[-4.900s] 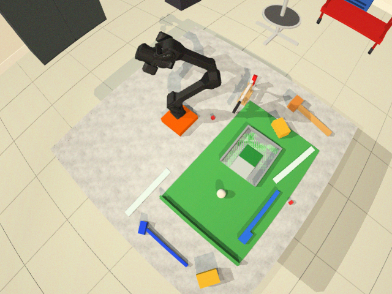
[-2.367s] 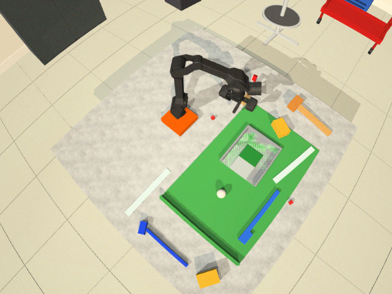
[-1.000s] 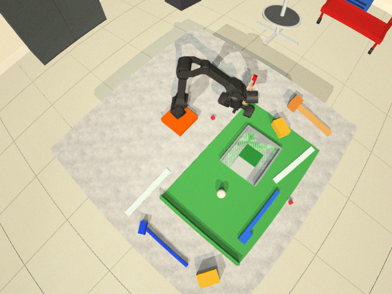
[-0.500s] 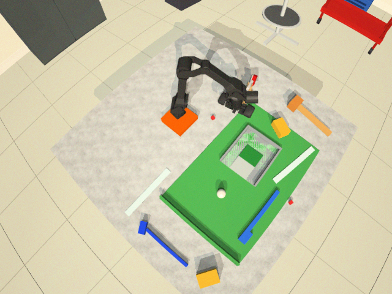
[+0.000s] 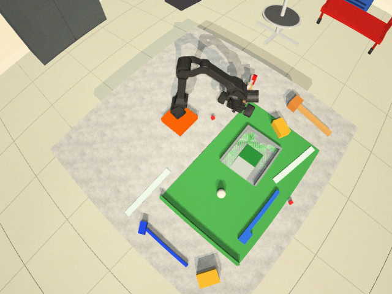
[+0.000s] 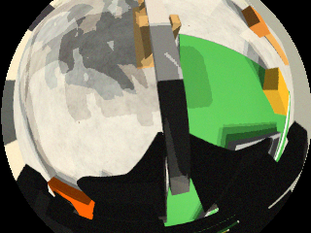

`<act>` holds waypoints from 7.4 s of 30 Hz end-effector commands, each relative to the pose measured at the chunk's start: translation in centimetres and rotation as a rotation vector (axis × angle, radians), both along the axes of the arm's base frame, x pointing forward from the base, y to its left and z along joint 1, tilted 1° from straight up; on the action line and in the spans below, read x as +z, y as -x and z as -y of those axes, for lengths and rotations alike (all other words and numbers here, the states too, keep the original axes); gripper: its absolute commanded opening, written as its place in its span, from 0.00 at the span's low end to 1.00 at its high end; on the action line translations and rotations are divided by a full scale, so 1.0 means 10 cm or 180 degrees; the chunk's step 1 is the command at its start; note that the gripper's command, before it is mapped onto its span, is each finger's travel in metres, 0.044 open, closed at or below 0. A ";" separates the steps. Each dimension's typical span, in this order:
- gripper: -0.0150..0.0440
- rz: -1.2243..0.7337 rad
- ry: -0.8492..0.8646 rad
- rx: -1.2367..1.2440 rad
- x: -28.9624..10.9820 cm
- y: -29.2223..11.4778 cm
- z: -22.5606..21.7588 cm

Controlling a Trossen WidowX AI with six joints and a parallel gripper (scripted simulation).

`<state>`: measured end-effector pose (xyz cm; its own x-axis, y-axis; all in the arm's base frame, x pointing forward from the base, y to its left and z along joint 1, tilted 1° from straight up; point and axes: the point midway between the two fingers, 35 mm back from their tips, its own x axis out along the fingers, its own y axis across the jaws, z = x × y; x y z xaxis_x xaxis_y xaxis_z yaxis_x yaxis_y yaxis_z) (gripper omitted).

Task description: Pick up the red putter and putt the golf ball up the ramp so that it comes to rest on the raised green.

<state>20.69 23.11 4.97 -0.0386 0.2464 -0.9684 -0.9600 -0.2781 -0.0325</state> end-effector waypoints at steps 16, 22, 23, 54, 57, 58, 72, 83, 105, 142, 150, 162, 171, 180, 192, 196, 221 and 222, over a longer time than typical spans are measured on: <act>0.25 0.0039 -0.0061 0.0004 0.91 0.03 0.00; 0.25 0.0051 -0.0029 -0.0166 0.83 -0.11 0.11; 0.25 0.0051 -0.0027 -0.0226 0.84 -0.14 0.15; 0.25 -0.0027 0.0230 -0.2302 0.93 -1.09 1.67; 0.25 -0.0044 0.0252 -0.2511 0.94 -1.13 1.85; 0.25 -0.0054 0.0259 -0.2586 0.94 -1.14 1.91; 0.25 -0.0176 0.0367 -0.3576 0.97 -1.17 2.74; 0.25 -0.0250 0.0467 -0.4293 1.02 -1.07 3.42; 0.25 -0.0421 0.0627 -0.5492 1.10 -0.58 4.47; 0.25 -0.0421 0.0627 -0.5492 0.43 -0.61 4.49; 0.25 -0.0434 0.0626 -0.5475 0.44 -0.61 4.48; 0.25 -0.0421 0.0630 -0.5486 0.43 -0.64 4.67; 0.25 -0.0413 0.0633 -0.5493 0.42 -0.65 4.79; 0.25 -0.0441 0.0622 -0.5489 0.41 -0.66 4.56; 0.25 -0.0450 0.0605 -0.5489 0.37 -0.47 3.41; 0.25 -0.0450 0.0605 -0.5489 0.40 -0.47 3.41; 0.25 -0.0475 0.0609 -0.5470 0.88 -0.44 3.40; 0.25 -0.0475 0.0609 -0.5470 0.88 -0.44 3.40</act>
